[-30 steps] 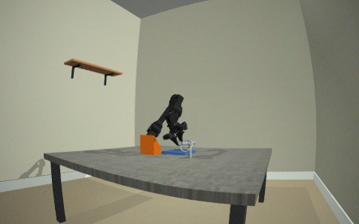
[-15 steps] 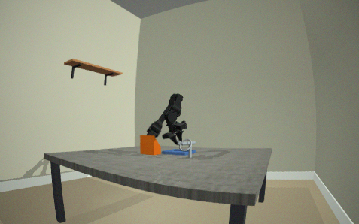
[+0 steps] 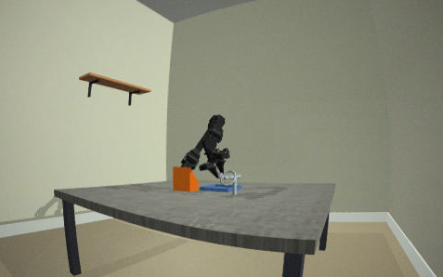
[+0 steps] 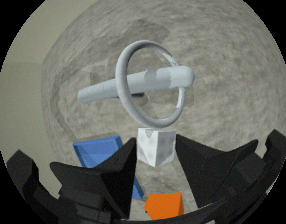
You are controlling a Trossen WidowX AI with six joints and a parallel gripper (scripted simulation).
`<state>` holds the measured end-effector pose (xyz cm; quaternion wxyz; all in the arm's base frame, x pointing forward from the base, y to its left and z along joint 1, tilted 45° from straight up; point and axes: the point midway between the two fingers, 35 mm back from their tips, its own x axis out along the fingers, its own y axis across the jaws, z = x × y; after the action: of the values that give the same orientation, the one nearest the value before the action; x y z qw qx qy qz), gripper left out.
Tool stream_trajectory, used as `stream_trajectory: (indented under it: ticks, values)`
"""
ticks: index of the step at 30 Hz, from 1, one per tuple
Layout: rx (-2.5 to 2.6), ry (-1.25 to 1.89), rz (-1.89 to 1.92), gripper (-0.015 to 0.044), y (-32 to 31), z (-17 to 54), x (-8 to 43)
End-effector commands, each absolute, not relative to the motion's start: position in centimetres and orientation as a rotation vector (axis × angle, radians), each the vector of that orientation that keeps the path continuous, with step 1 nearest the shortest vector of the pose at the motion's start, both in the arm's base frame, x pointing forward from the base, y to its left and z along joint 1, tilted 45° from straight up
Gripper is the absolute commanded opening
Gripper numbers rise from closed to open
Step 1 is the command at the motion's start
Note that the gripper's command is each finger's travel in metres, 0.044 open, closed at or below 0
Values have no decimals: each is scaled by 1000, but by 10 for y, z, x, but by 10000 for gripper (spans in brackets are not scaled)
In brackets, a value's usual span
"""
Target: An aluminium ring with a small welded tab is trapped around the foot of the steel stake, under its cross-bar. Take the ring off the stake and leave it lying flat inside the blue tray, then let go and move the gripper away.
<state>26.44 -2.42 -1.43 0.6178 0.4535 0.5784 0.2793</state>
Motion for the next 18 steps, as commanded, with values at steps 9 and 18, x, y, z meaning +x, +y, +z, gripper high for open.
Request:
stream_trajectory:
  ticks: [9,18]
  values:
    - [1035,1330,643,0,-34,-18,265]
    - [1034,1330,643,0,-37,-21,264]
